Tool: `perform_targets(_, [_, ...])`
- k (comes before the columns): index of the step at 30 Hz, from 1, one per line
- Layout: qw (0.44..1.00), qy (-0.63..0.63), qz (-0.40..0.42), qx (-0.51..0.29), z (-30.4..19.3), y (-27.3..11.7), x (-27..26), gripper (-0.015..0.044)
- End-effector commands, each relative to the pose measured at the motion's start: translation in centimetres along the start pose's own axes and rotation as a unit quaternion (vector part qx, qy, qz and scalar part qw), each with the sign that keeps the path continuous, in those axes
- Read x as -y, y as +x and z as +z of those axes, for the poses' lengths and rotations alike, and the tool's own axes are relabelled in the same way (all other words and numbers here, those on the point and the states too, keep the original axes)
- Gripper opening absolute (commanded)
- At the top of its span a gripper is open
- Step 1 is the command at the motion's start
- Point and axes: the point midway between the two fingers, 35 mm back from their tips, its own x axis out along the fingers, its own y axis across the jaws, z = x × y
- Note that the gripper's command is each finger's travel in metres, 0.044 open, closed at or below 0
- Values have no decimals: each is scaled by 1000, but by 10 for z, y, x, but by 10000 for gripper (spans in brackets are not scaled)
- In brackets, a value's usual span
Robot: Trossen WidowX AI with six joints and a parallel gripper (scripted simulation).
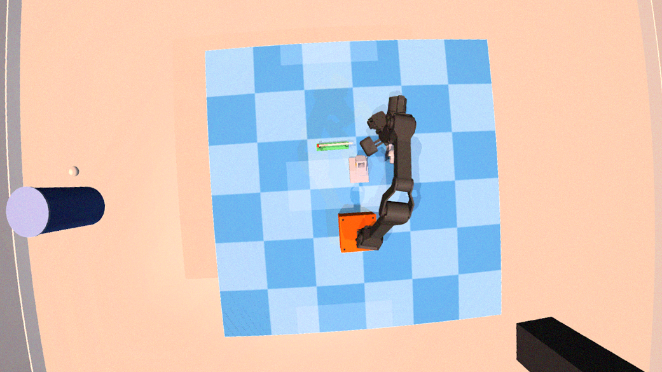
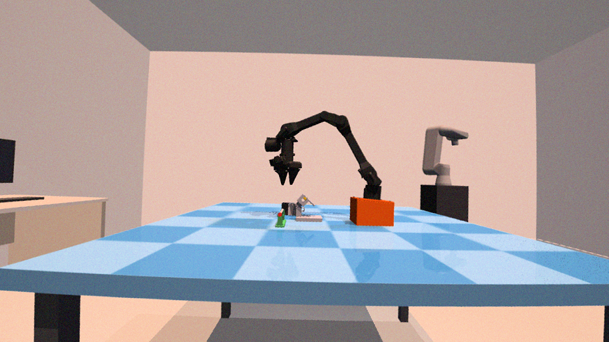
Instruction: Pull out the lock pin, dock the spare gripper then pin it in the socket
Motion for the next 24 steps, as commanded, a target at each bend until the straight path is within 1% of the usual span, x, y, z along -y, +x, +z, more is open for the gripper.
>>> perform_targets(1, [968, 250, -28, 1, -49, 1, 51, 440])
perform_targets(3, [959, 280, -30, 1, -56, 1, 56, 440])
perform_targets(11, [959, 280, -30, 1, -54, 5, 59, 440])
perform_targets(14, [959, 280, -30, 1, -54, 19, 61, 440])
perform_targets(20, [959, 280, -30, 1, -54, 65, 64, 440])
perform_targets(24, [959, 280, -30, 1, -54, 71, 65, 440])
